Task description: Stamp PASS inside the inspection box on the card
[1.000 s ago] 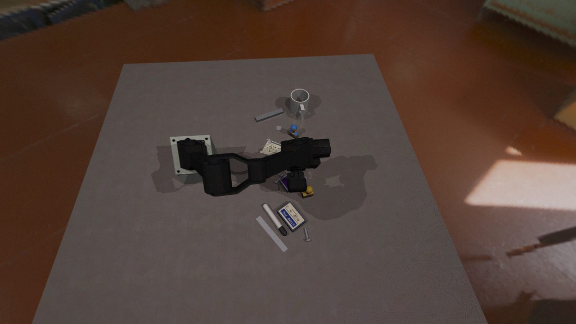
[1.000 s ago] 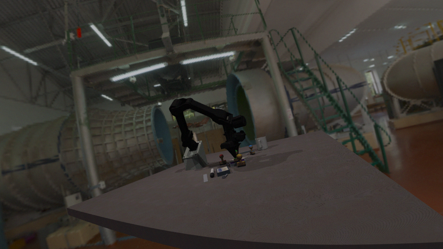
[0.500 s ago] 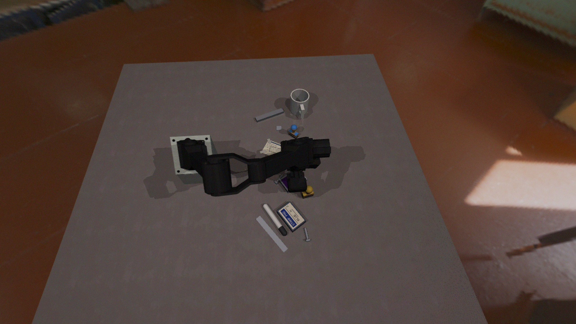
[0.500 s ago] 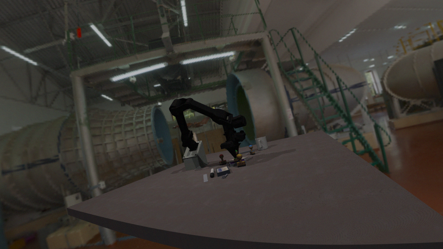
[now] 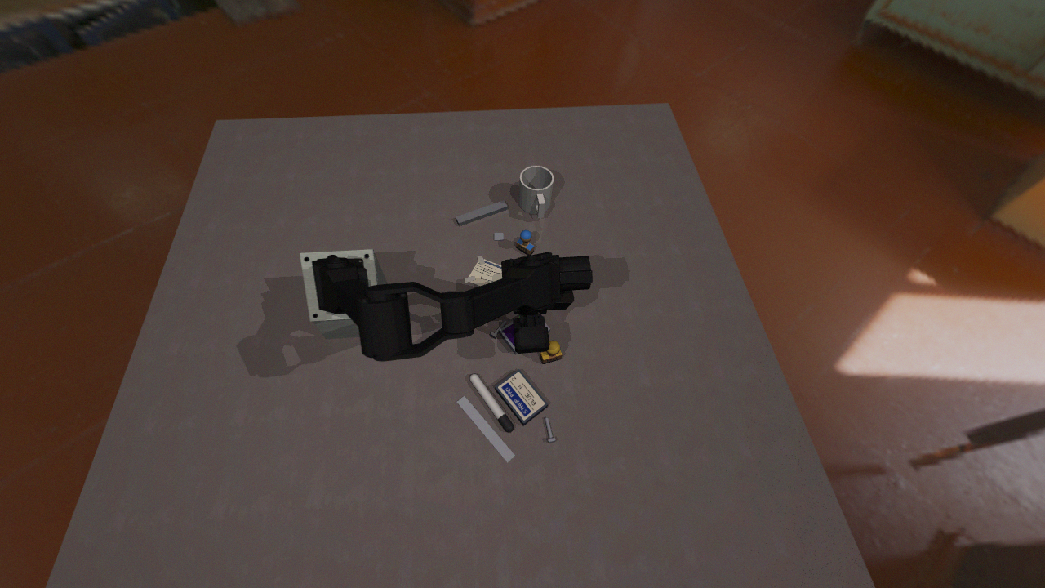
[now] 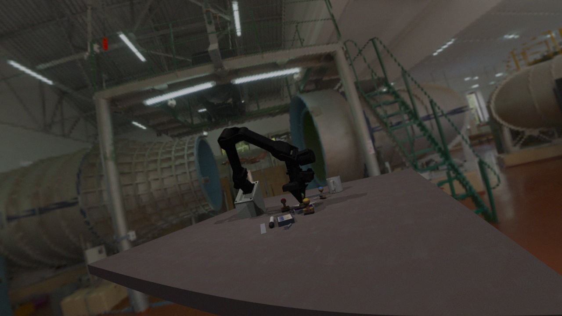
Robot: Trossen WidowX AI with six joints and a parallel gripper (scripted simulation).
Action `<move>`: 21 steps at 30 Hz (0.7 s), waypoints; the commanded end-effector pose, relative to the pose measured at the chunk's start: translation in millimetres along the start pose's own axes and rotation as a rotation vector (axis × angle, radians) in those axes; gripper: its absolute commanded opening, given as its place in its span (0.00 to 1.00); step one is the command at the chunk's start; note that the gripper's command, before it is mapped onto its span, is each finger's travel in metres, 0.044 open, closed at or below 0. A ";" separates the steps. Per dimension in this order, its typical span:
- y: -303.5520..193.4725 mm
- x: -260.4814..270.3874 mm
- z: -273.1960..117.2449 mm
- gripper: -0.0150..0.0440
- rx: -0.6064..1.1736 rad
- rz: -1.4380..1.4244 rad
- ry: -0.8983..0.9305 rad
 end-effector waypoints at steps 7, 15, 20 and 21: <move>-0.1 -0.7 4.2 0.25 0.007 0.003 -0.004; 0.0 -0.6 1.0 0.25 0.007 0.003 -0.004; 0.0 -0.6 -1.4 0.25 0.007 0.003 -0.004; 0.1 -0.6 -1.9 0.25 0.007 0.003 -0.004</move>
Point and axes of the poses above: the point midway between the two fingers, 35 mm back from their tips, its own z axis out along the fingers, its own x axis across the jaws, y = z × x, the point moved 10 cm from there along -z, back along the fingers, and after that the axes turned 5 degrees about -z, right-handed, at the moved point
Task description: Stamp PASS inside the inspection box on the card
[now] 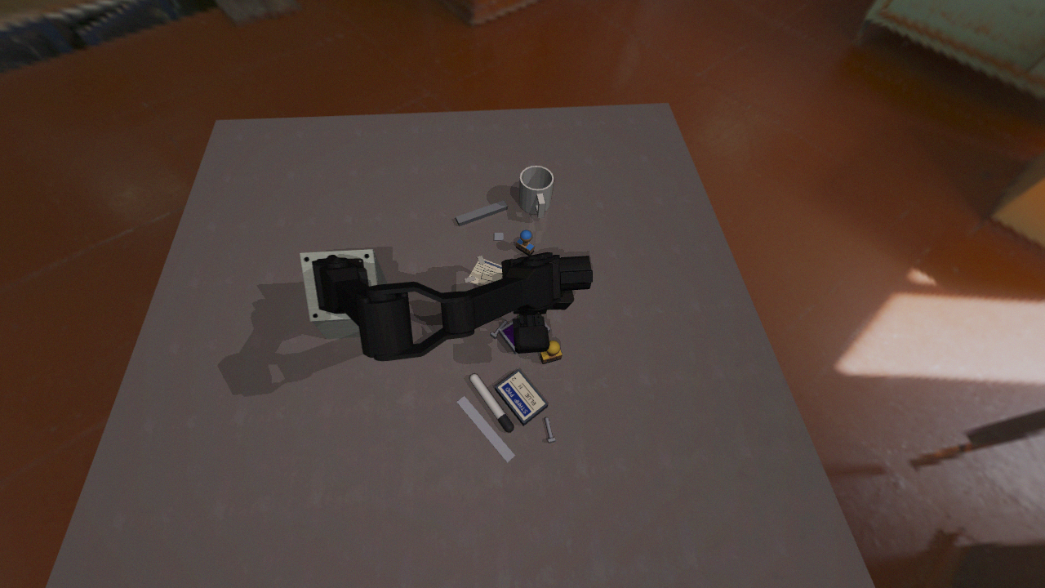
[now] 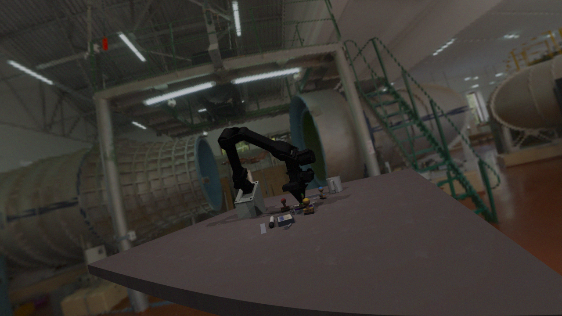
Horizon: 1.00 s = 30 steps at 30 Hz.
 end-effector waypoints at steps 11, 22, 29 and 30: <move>0.0 0.1 -6.6 0.25 0.002 0.001 -0.004; 0.9 0.5 -19.6 0.25 0.002 0.001 -0.002; 1.3 0.7 -30.9 0.25 0.002 0.002 -0.002; 1.3 0.7 -32.5 0.25 0.002 0.002 -0.002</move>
Point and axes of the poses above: the point midway between the two fingers, 35 mm back from their tips, its own z axis out along the fingers, its own x axis across the jaws, y = z × x, the point moved 10 cm from there along -z, back along the fingers, and after that the axes turned 5 degrees about -z, right-handed, at the moved point
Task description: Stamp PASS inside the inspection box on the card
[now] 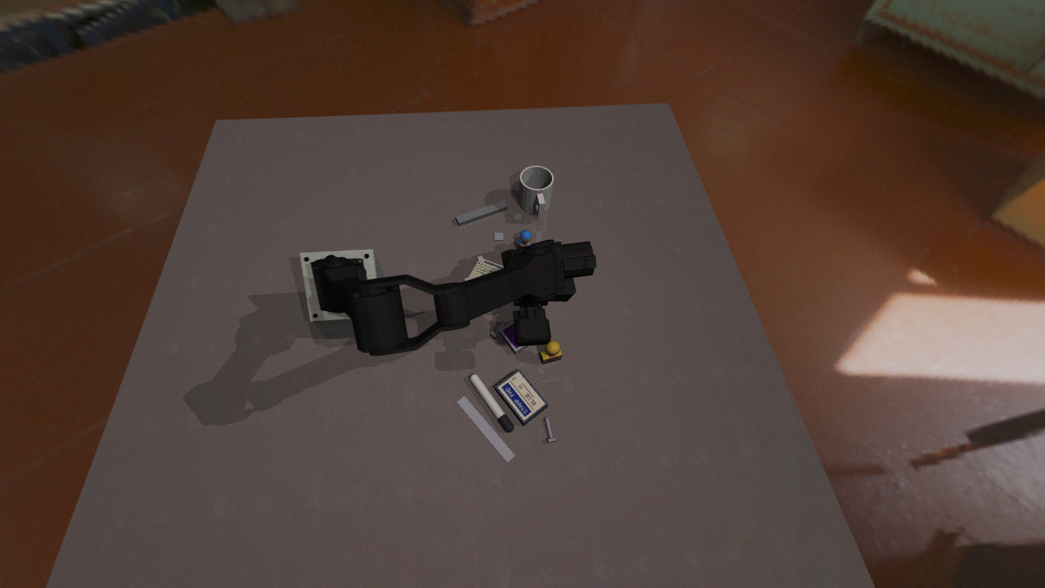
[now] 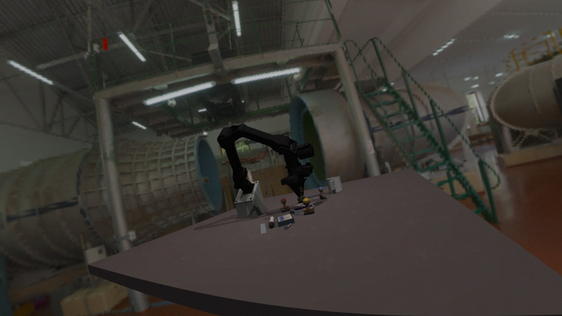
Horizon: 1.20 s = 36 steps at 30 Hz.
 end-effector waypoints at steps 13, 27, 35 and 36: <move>-0.2 -1.5 -27.1 0.25 -0.003 0.008 -0.002; -5.3 45.6 -30.4 0.25 -0.006 -0.358 0.013; -13.5 79.9 -30.8 0.25 -0.006 -0.636 0.018; -14.8 84.1 -30.8 0.25 -0.006 -0.671 0.018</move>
Point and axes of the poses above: the point midway between the two fingers, 35 mm back from their tips, its own z axis out along the fingers, its own x axis across the jaws, y = z × x, the point moved 10 cm from there along -z, back along the fingers, and after that the axes turned 5 degrees about -z, right-handed, at the moved point
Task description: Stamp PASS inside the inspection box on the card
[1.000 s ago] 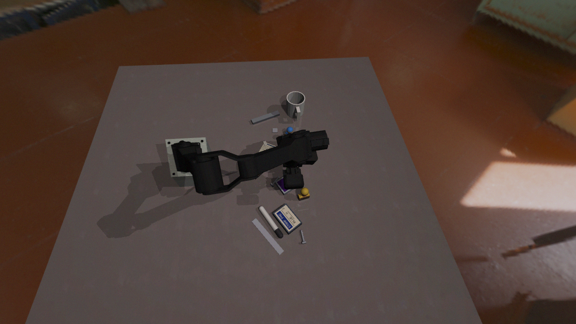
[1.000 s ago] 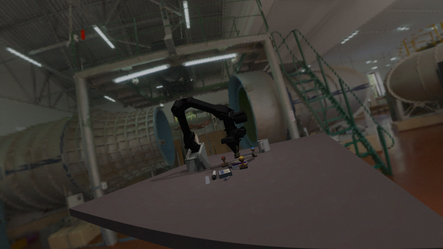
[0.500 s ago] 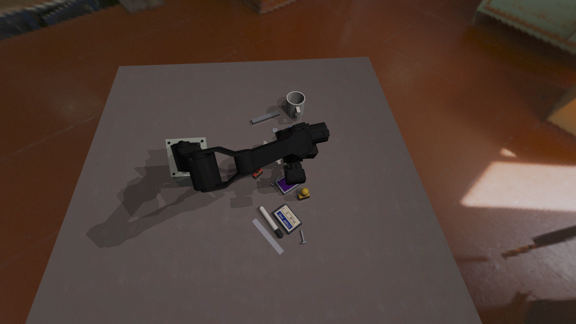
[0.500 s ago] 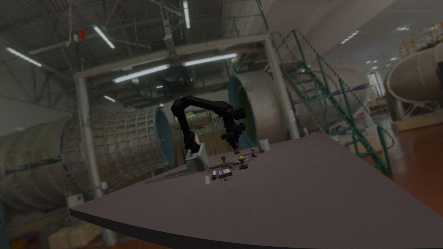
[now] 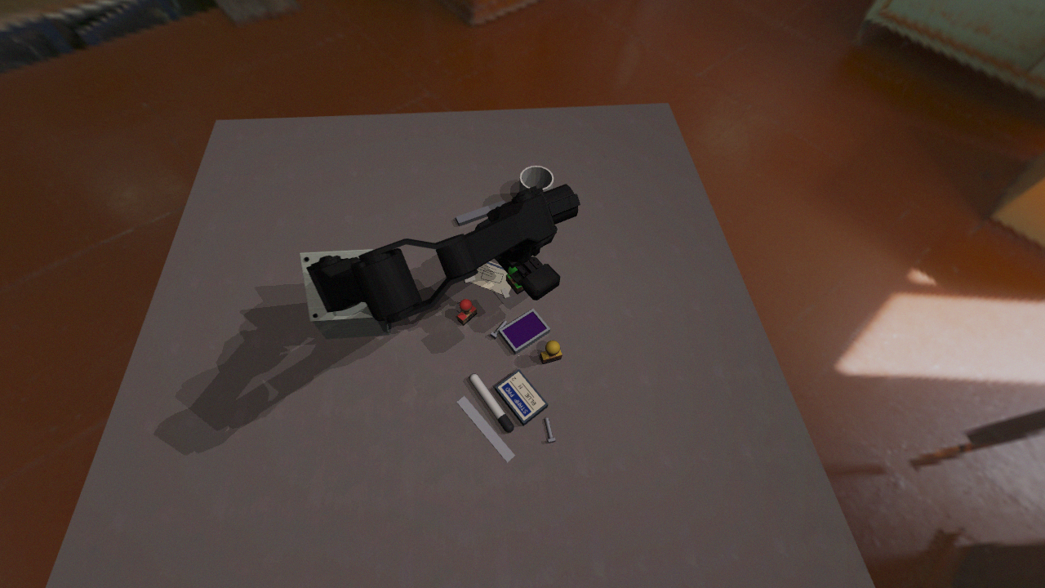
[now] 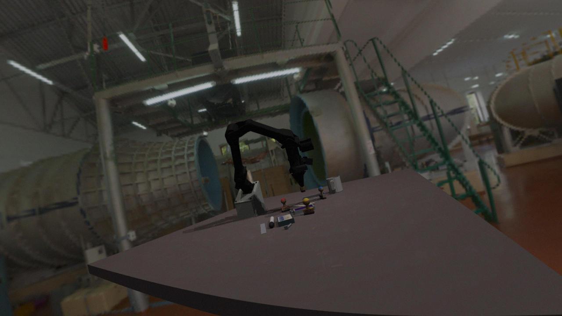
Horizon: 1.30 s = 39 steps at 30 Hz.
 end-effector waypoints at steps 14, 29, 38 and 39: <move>13.1 72.4 5.2 0.25 0.018 -0.583 0.012; 14.0 86.6 10.5 0.25 0.022 -0.703 0.012; 14.3 86.4 16.6 0.25 0.020 -0.704 0.013; 14.3 86.3 17.3 0.25 0.020 -0.704 0.013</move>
Point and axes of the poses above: the point midway between the two fingers, 35 mm back from their tips, its own z axis out along the fingers, its own x axis across the jaws, y = z × x, the point moved 10 cm from there along -z, back along the fingers, and after that the axes turned 5 degrees about -z, right-handed, at the moved point
